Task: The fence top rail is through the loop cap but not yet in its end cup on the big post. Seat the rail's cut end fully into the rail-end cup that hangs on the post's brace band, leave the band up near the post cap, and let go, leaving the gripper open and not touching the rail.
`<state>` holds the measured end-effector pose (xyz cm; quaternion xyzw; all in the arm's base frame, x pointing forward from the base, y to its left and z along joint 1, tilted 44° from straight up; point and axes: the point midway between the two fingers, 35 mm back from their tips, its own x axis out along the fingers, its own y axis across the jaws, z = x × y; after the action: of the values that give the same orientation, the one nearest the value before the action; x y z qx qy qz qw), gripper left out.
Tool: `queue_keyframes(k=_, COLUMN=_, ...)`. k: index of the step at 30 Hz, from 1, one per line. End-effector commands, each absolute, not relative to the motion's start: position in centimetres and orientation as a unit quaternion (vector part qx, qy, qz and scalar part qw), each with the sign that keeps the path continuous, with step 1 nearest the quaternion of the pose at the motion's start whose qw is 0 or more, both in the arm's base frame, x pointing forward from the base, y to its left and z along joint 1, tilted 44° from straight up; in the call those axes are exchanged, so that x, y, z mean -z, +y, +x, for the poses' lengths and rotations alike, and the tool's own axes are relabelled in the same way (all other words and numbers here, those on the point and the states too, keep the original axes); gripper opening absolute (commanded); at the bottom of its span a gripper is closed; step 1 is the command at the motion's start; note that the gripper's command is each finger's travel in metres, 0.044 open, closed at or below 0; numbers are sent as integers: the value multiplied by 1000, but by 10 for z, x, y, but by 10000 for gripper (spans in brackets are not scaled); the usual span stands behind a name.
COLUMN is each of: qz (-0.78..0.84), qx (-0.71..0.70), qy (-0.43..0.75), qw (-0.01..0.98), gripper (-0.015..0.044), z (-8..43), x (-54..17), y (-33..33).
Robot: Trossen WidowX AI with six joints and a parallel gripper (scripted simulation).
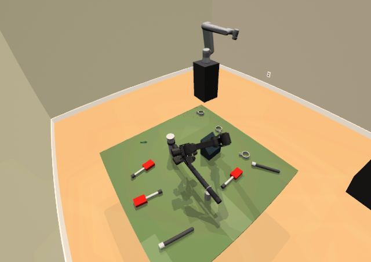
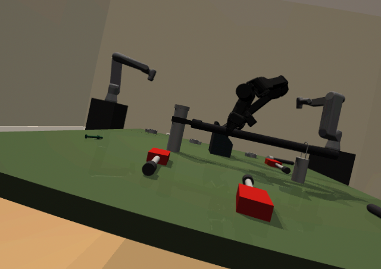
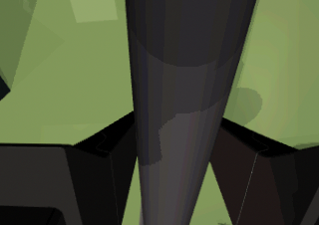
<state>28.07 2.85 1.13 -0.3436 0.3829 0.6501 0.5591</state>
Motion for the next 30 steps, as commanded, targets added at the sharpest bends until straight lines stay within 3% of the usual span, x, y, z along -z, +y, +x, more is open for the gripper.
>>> queue_keyframes(k=1, qz=-348, qx=-646, qy=391, qw=556, gripper=0, z=279, x=-9, y=20)
queue_keyframes(k=30, qz=-343, qx=-651, qy=381, qw=560, gripper=0, z=281, x=-10, y=27)
